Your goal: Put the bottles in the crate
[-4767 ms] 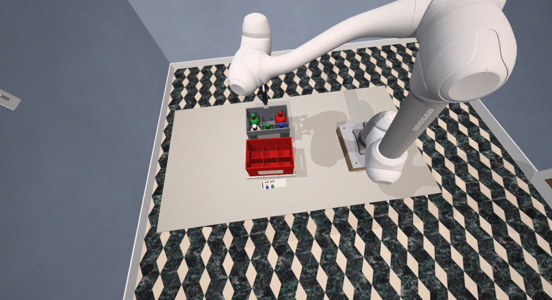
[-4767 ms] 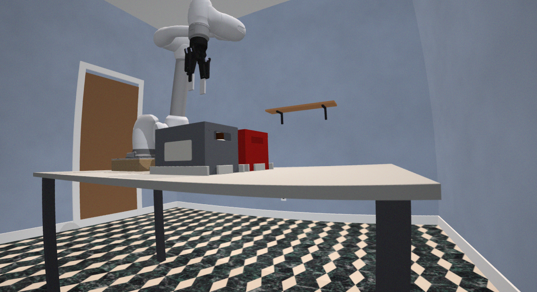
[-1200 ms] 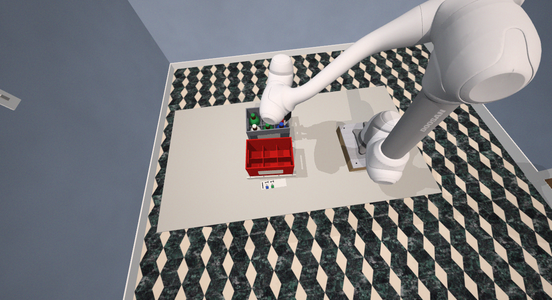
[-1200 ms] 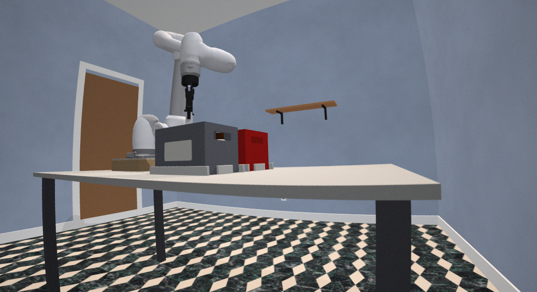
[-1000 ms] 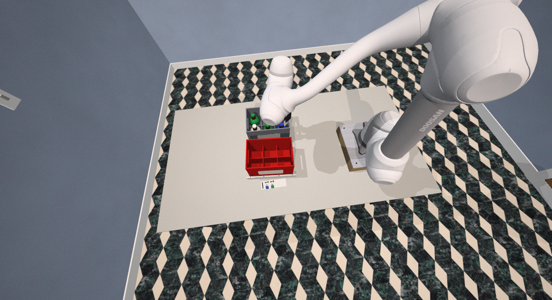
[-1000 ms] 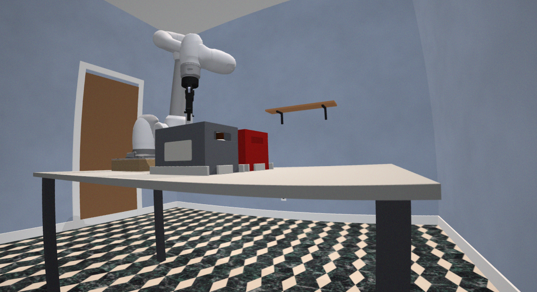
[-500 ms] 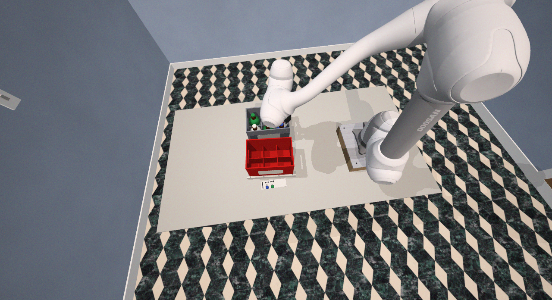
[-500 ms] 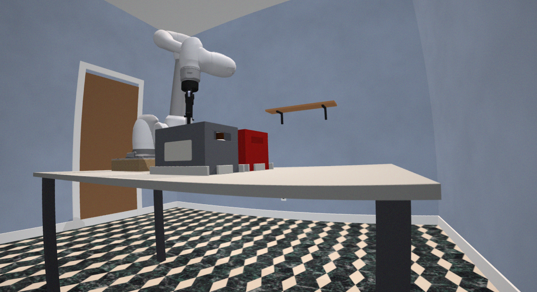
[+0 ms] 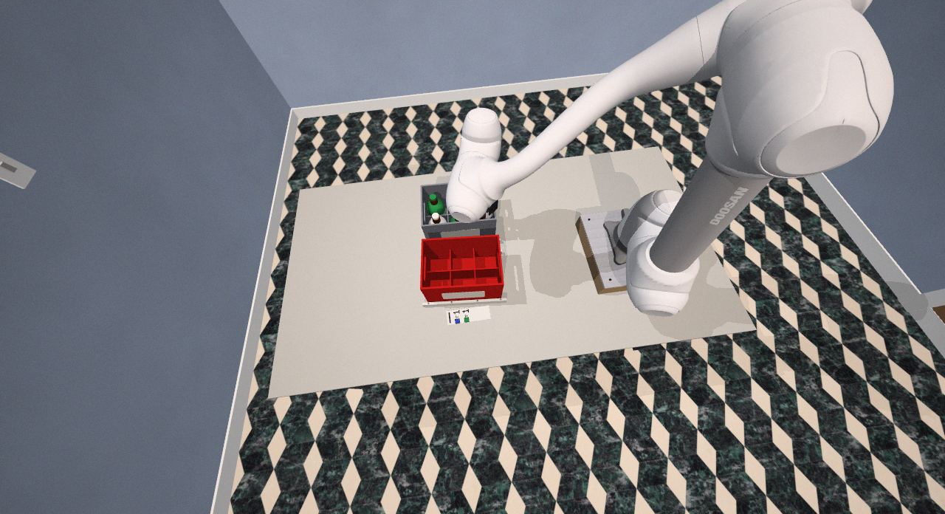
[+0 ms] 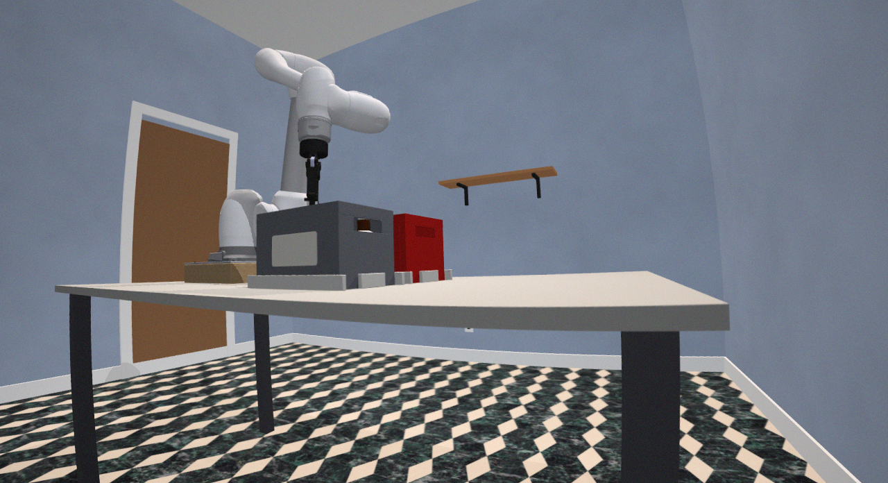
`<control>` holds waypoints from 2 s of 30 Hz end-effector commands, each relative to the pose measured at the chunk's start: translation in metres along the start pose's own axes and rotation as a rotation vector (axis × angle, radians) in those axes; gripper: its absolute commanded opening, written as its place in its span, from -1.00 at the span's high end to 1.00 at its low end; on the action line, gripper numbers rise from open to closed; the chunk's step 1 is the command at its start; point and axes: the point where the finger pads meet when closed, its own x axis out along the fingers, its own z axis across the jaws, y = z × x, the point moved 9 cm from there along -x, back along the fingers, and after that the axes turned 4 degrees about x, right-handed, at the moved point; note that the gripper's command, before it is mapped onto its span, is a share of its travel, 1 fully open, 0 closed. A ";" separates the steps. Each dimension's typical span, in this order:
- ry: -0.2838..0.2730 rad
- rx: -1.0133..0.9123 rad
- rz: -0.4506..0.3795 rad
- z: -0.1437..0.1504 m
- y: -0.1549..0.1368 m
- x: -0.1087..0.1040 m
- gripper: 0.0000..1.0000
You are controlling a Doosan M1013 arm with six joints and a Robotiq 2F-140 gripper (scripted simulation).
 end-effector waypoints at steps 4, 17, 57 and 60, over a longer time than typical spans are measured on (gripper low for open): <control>0.000 0.000 0.000 0.000 0.000 0.008 0.24; 0.000 0.000 0.000 0.000 0.000 0.005 1.00; 0.000 0.000 0.000 0.000 0.000 0.005 1.00; 0.000 0.000 0.000 0.000 0.000 0.002 1.00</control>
